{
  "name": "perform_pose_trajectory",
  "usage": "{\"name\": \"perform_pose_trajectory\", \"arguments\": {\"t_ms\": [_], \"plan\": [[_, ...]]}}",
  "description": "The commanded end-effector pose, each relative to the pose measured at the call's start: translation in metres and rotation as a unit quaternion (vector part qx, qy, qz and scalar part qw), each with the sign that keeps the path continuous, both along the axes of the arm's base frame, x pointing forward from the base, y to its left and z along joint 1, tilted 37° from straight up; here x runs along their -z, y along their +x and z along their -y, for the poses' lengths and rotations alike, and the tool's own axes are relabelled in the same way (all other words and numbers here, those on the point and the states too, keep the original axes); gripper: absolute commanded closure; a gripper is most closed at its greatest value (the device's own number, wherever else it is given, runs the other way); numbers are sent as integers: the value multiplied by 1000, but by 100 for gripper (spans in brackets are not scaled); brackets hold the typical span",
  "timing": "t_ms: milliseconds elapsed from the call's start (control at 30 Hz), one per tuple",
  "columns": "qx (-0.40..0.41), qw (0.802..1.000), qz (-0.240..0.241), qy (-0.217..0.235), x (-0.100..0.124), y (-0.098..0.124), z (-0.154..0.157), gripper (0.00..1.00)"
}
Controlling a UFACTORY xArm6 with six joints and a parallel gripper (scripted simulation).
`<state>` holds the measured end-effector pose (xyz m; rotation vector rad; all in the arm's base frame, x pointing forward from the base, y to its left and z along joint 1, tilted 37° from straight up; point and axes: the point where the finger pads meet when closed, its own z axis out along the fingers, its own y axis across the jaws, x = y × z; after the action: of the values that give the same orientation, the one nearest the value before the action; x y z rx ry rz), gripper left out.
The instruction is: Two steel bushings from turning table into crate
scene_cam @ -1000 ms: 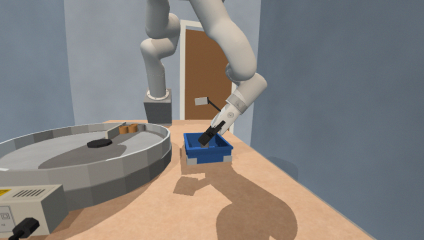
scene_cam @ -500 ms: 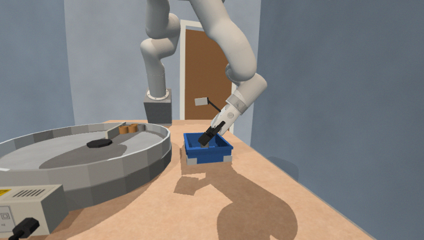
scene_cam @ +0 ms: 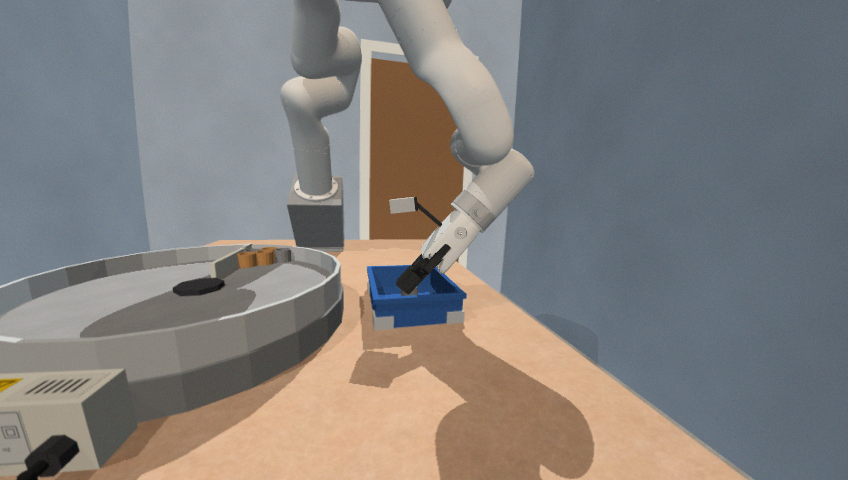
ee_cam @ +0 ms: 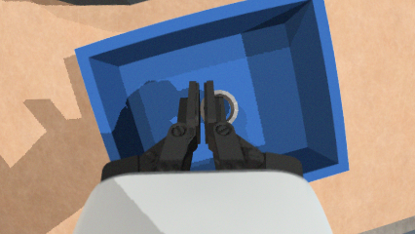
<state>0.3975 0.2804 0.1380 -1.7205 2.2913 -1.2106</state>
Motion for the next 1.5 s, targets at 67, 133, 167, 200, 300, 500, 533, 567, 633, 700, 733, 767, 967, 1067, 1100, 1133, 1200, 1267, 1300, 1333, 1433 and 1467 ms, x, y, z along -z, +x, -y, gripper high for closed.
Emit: {"name": "perform_pose_trajectory", "arguments": {"t_ms": [67,133,167,200,300,500,533,567,633,700,733,767,967,1067,1100,1133,1200,1267,1300,1333,1433,1467], "plan": [[0,1000,1,1,-1,1,-1,100],[0,1000,1,1,-1,1,-1,100],[0,1000,1,1,-1,1,-1,100],[0,1000,1,1,-1,1,-1,100],[0,1000,1,1,-1,1,-1,100],[0,1000,1,1,-1,1,-1,85],[0,1000,1,1,-1,1,-1,85],[0,1000,1,1,-1,1,-1,85],[0,1000,1,1,-1,1,-1,85],[0,1000,1,1,-1,1,-1,85],[0,1000,1,1,-1,1,-1,85],[0,1000,1,1,-1,1,-1,85],[0,1000,1,1,-1,1,-1,85],[0,1000,1,1,-1,1,-1,85],[0,1000,1,1,-1,1,-1,85],[0,1000,1,1,-1,1,-1,85],[0,1000,1,1,-1,1,-1,85],[0,1000,1,1,-1,1,-1,85],[0,1000,1,1,-1,1,-1,85],[0,1000,1,1,-1,1,-1,85],[0,1000,1,1,-1,1,-1,85],[0,1000,1,1,-1,1,-1,85]]}}
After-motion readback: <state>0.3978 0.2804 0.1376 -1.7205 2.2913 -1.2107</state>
